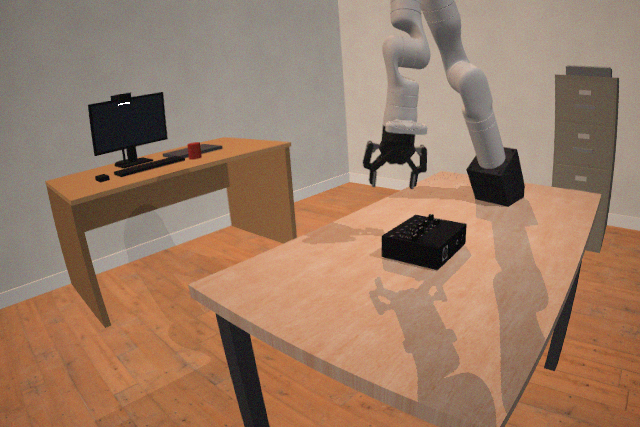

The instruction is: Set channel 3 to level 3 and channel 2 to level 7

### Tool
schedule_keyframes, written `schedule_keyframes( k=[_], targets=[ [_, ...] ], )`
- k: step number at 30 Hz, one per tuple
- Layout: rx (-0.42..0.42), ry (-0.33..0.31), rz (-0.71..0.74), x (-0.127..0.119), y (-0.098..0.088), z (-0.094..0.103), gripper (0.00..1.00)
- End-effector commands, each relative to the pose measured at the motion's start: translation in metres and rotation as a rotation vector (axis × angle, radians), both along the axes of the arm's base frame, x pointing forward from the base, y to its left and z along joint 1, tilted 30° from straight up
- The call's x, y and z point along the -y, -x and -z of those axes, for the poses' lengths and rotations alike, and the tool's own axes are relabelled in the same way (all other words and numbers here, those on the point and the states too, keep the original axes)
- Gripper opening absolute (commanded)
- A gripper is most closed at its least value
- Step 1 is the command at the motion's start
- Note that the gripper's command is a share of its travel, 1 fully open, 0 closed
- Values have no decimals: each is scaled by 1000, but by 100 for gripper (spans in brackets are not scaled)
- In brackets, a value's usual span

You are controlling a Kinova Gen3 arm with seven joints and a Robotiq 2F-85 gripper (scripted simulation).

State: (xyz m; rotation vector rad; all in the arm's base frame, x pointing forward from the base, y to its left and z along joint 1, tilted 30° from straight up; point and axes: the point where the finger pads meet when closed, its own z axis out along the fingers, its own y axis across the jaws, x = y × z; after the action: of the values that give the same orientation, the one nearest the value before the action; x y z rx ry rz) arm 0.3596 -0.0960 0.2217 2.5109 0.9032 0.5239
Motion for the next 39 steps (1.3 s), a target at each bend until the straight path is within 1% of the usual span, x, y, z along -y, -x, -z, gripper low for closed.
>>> schedule_keyframes(
  k=[1,3,5,10,14,20,22,30,39],
  targets=[
    [-34,33,-88,1,-1,6,100],
    [-54,77,-166,3,-3,7,100],
    [-54,77,-166,3,-3,7,100],
    [-96,175,-340,6,-8,10,100],
    [-124,240,-455,7,-11,13,100],
    [-154,311,-583,8,-14,15,100],
    [-154,311,-583,8,-14,15,100],
    [-175,362,-673,9,-17,17,100],
    [-180,374,-694,9,-17,18,100]
  ],
)
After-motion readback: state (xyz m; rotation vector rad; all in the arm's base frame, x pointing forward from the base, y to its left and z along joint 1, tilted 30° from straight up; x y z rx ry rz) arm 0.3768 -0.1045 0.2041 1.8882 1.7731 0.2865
